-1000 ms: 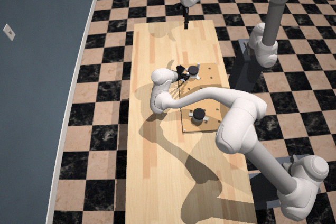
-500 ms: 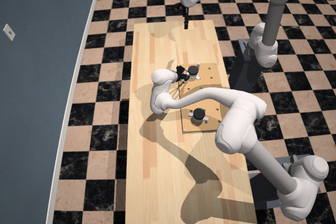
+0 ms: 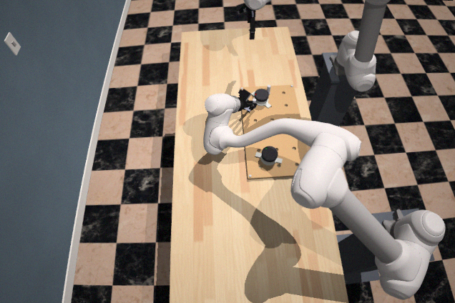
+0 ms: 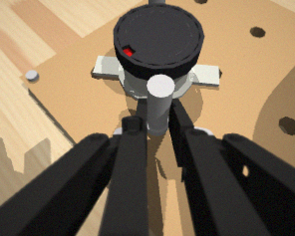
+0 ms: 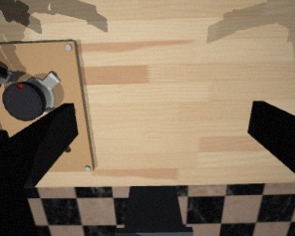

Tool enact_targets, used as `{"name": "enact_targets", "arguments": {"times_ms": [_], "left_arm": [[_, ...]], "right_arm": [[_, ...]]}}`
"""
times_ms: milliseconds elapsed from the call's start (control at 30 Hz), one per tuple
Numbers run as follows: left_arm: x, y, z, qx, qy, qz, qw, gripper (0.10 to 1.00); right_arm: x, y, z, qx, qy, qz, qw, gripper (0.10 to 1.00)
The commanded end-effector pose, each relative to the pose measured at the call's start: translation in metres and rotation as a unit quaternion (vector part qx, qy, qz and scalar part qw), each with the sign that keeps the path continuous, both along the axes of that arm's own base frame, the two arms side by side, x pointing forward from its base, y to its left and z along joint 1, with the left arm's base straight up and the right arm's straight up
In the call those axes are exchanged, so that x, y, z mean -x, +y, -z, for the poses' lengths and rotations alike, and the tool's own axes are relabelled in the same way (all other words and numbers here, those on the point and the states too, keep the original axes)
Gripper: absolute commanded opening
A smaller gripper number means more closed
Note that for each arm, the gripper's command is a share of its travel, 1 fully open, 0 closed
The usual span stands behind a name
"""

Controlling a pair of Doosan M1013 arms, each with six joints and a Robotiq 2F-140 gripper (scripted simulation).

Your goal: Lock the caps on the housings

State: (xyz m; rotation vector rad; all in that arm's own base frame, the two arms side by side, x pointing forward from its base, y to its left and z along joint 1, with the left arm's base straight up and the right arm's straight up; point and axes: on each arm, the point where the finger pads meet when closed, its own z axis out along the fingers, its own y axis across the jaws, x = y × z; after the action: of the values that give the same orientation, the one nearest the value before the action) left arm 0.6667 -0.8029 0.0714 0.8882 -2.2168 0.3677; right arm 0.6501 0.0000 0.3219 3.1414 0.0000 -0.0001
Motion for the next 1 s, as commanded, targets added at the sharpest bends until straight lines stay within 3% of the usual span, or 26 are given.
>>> {"name": "enact_targets", "arguments": {"times_ms": [0,833,967], "left_arm": [[0.0,0.0,-0.001,0.0,-0.001,0.0,1.0,0.328],[-0.005,0.004,-0.008,0.0,-0.001,0.0,1.0,0.328],[-0.016,0.014,-0.022,0.001,-0.001,-0.001,1.0,0.328]], "right_arm": [[0.0,0.0,-0.001,0.0,-0.001,0.0,1.0,1.0],[0.0,0.0,-0.001,0.0,-0.001,0.0,1.0,1.0],[0.0,0.0,-0.001,0.0,-0.001,0.0,1.0,1.0]]}}
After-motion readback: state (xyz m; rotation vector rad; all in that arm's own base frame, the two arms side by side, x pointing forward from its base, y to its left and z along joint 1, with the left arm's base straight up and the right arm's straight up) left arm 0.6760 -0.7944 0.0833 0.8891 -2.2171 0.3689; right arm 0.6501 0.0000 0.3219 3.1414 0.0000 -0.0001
